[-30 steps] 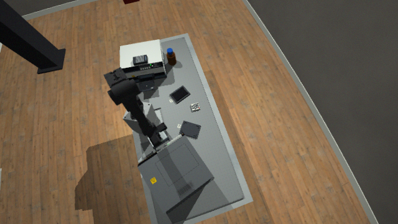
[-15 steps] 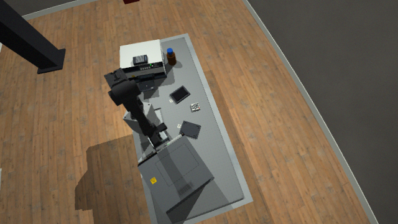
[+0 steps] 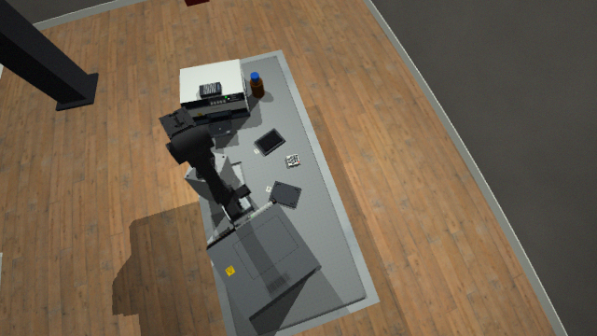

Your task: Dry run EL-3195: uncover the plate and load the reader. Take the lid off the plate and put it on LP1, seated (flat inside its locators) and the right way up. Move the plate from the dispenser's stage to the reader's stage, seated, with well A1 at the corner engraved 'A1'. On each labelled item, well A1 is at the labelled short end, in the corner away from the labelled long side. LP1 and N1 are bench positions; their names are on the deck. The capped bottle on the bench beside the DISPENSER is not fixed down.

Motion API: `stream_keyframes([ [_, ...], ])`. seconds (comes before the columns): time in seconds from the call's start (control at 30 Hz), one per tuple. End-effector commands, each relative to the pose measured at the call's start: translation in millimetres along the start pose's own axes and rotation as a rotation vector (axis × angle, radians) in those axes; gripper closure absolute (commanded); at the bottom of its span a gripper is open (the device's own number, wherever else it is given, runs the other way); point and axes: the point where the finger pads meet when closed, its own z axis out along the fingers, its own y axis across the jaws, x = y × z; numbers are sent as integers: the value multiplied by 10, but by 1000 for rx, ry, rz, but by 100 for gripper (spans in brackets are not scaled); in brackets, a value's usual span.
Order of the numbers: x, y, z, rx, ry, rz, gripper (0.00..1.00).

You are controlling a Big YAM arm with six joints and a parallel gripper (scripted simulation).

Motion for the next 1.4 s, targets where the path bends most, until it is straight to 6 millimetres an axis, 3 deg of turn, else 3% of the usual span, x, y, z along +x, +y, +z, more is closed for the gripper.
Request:
stream_keyframes([
  [0.0,-6,-99,35,19,1,-17,14],
  [0.33,1,17,87,0,0,-14,14],
  [0.63,8,-113,132,27,0,-17,14],
  [0.87,15,34,179,-7,0,-12,14],
  [1.1,19,-69,196,22,0,-15,14],
  [1.37,21,1,202,5,-1,-12,14],
])
